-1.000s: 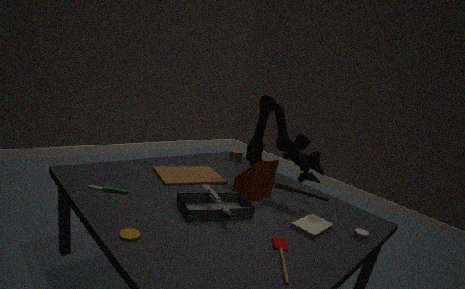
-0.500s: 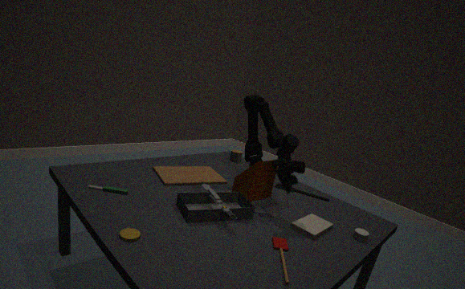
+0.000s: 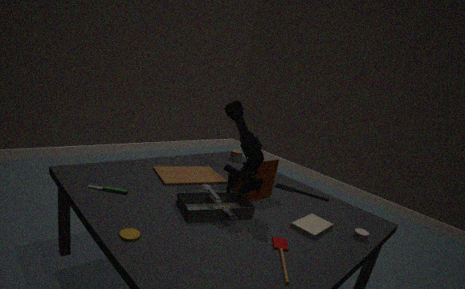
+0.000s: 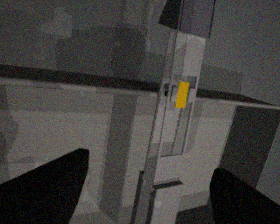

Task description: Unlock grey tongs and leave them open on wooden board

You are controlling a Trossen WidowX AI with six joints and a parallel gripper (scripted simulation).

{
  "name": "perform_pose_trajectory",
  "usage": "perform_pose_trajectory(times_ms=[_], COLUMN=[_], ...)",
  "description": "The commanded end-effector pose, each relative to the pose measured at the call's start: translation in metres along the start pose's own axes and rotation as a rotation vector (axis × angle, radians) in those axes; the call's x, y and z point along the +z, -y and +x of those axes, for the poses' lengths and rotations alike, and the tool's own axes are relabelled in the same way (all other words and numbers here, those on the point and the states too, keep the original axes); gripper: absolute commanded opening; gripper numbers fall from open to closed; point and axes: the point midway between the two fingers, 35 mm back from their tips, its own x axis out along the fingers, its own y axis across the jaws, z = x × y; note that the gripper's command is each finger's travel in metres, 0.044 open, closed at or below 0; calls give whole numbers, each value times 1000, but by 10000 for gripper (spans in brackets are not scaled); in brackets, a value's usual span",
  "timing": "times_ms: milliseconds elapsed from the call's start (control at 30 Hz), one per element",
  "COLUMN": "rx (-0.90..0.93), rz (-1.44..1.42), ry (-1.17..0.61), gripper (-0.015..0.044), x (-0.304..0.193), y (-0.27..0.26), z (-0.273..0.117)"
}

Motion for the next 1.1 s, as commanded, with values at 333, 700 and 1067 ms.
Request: perform_pose_trajectory(times_ms=[333,700,1067], rx=[-5,-2,0], rz=[2,2,2], ry=[-68,-66,-63], gripper=[260,260,260], x=[-10,-9,-9], y=[16,16,17], z=[13,24,42])
